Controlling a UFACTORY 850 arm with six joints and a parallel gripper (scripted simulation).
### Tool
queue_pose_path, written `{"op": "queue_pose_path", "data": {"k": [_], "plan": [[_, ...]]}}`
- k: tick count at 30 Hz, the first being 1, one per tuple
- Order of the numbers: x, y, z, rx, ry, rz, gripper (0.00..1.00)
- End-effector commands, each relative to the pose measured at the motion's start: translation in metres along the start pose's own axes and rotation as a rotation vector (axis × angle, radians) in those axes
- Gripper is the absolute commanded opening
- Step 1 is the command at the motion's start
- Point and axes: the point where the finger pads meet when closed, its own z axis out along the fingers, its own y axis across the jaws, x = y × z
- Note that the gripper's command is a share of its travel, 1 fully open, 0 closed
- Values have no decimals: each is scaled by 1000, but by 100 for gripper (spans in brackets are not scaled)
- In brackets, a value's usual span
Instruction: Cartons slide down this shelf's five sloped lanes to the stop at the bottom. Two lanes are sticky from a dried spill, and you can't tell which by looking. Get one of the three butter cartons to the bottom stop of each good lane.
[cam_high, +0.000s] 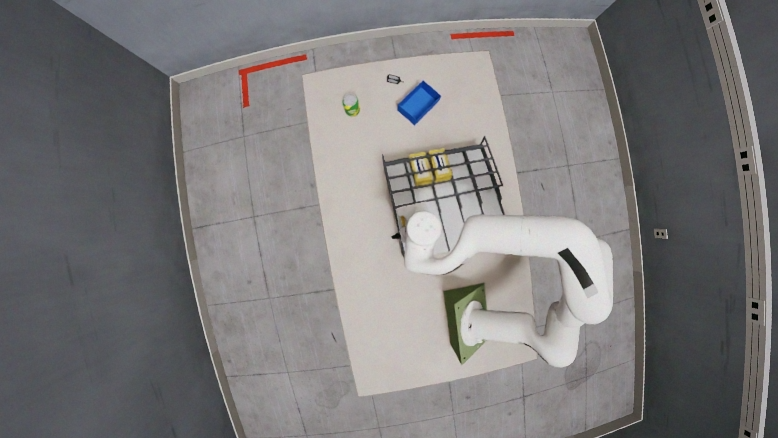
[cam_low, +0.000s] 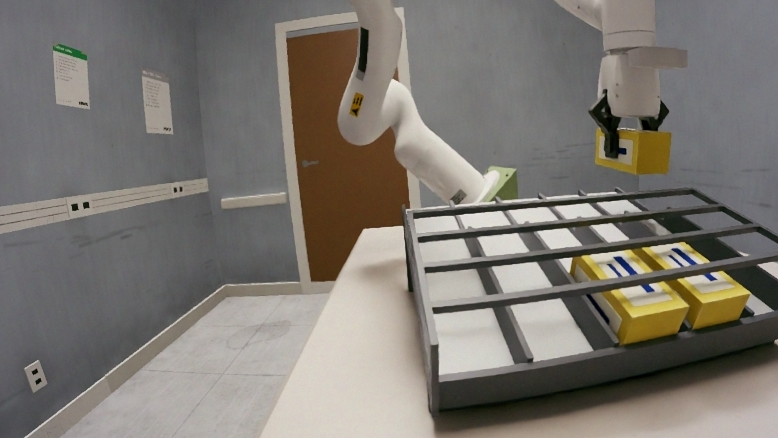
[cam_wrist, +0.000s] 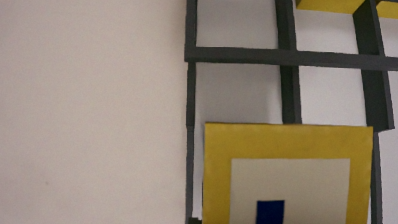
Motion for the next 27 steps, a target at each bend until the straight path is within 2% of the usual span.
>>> {"op": "queue_pose_path", "data": {"k": [1,2,18,19,27], "plan": [[1,0,-1,1,1,1,0],[0,0,-1,1,-98,0,0],[0,0,-1,1,-98,0,0],[0,0,-2,1,-196,0,0],[0,0,-2,1,-196,0,0]]}}
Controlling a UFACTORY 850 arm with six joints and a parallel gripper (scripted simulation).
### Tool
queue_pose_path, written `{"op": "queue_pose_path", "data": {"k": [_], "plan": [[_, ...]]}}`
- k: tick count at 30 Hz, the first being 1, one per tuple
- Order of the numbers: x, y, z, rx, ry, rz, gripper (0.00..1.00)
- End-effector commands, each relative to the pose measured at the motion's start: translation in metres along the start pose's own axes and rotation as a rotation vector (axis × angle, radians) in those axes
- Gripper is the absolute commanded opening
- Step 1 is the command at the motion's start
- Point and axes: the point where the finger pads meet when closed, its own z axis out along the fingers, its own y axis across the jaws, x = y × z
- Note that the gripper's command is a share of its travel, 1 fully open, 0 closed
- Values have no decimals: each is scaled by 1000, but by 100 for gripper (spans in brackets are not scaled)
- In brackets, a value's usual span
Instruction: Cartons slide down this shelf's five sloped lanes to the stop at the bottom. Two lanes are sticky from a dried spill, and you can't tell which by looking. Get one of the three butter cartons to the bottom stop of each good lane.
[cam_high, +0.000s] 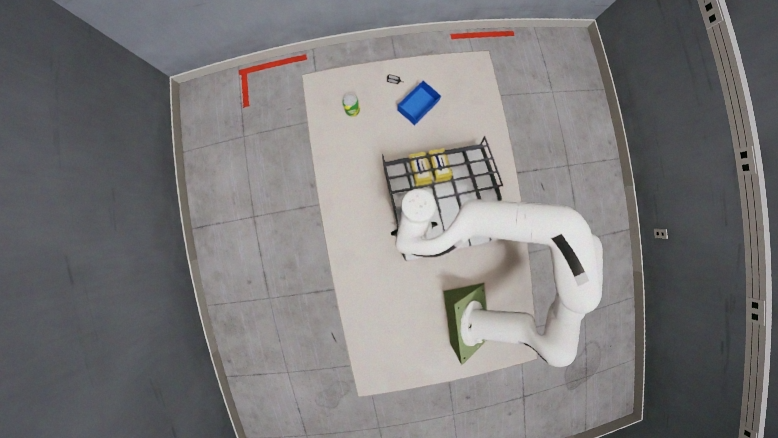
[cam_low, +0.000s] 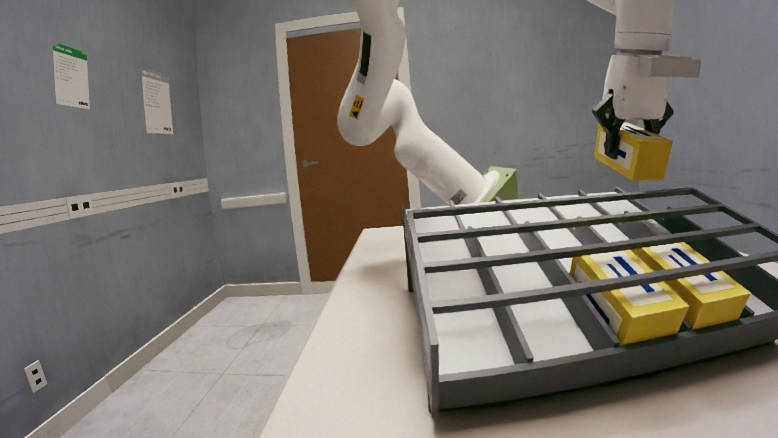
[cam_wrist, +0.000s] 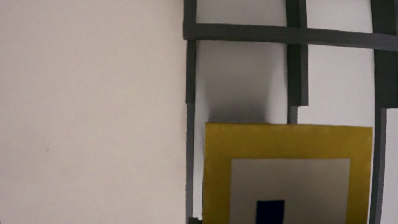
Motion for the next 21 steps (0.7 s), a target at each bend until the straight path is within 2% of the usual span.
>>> {"op": "queue_pose_path", "data": {"k": [1,8,9,21], "plan": [[0,0,-1,0,-3,0,0],[0,0,-1,0,-3,0,0],[0,0,29,-1,-2,0,0],[0,0,29,-1,-2,0,0]]}}
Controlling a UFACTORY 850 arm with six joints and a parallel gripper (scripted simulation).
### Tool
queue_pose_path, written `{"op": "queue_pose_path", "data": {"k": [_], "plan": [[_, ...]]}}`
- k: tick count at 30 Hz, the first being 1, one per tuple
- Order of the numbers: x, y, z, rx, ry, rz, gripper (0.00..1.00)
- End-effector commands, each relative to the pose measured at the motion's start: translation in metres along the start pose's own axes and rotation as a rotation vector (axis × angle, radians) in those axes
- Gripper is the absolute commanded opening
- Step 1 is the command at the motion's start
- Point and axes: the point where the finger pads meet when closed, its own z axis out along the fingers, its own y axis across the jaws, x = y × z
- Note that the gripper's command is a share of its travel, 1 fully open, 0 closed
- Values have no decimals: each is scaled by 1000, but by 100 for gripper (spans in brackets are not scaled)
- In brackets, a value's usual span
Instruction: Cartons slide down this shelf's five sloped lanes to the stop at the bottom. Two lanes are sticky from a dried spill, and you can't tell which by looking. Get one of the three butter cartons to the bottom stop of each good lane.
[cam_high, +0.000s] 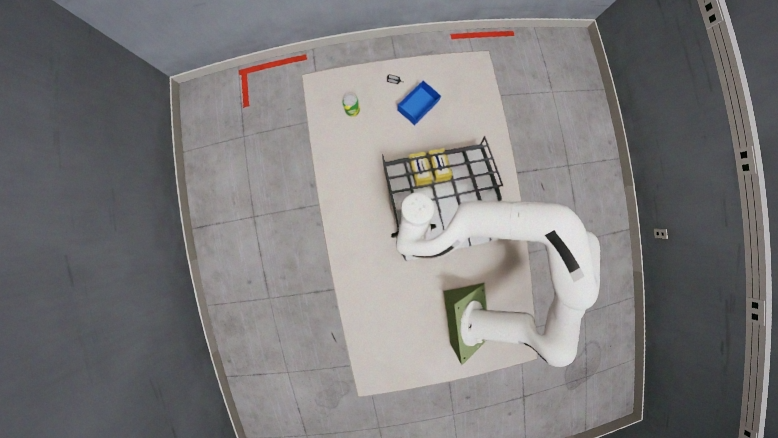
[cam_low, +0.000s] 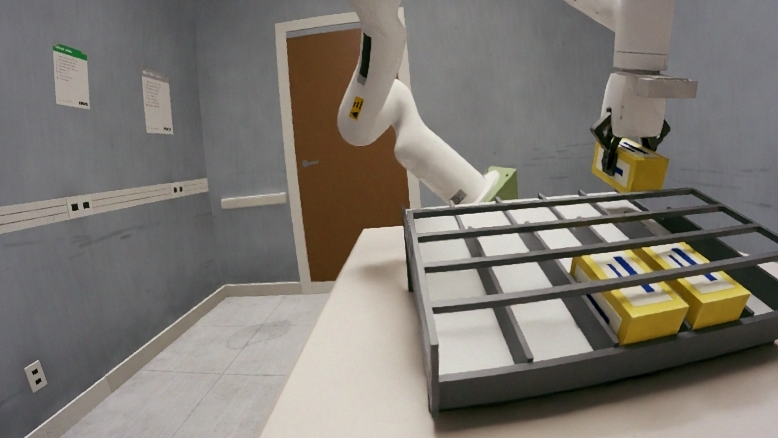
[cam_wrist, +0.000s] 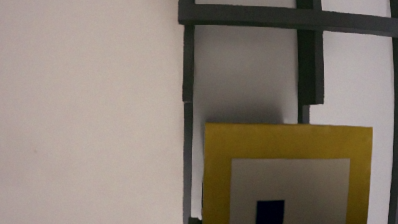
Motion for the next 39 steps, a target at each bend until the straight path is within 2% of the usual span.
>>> {"op": "queue_pose_path", "data": {"k": [1,4,5,39], "plan": [[0,0,-1,1,1,0,0],[0,0,-1,1,1,0,0],[0,0,20,1,1,0,0],[0,0,23,1,2,0,0]]}}
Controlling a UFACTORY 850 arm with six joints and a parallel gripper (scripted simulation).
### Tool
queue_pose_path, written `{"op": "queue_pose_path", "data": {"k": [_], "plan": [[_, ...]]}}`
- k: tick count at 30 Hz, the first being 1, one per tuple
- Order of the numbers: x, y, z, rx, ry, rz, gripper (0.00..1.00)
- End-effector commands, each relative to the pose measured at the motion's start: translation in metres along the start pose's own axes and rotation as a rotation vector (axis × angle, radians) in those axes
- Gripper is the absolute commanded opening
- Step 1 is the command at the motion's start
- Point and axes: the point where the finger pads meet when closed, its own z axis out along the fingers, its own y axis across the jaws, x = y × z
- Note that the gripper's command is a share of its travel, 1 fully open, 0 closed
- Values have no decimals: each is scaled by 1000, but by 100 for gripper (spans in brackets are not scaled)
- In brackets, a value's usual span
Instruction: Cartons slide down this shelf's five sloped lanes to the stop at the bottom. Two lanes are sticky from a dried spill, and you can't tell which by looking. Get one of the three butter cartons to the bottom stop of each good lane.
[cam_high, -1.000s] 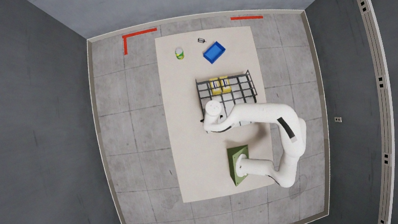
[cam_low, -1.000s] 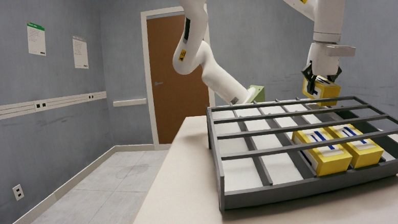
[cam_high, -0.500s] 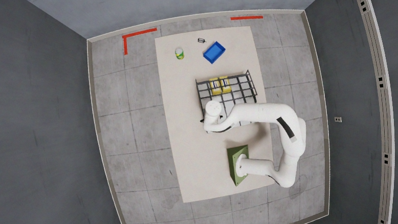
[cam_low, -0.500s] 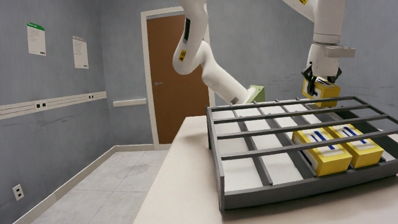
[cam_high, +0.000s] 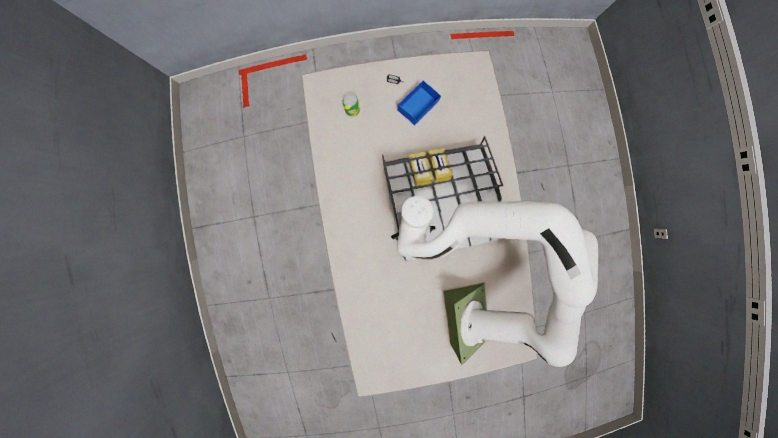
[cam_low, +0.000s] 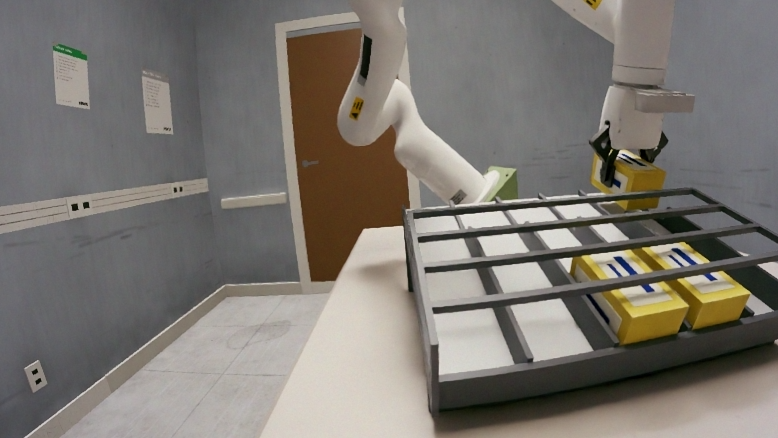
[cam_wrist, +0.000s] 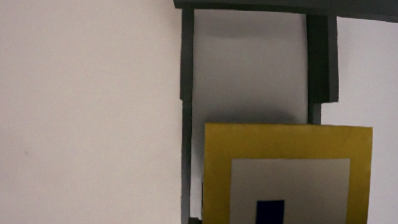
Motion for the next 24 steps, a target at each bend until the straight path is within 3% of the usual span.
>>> {"op": "queue_pose_path", "data": {"k": [1,24], "plan": [[0,0,1,1,2,0,0],[0,-1,3,1,2,0,0]]}}
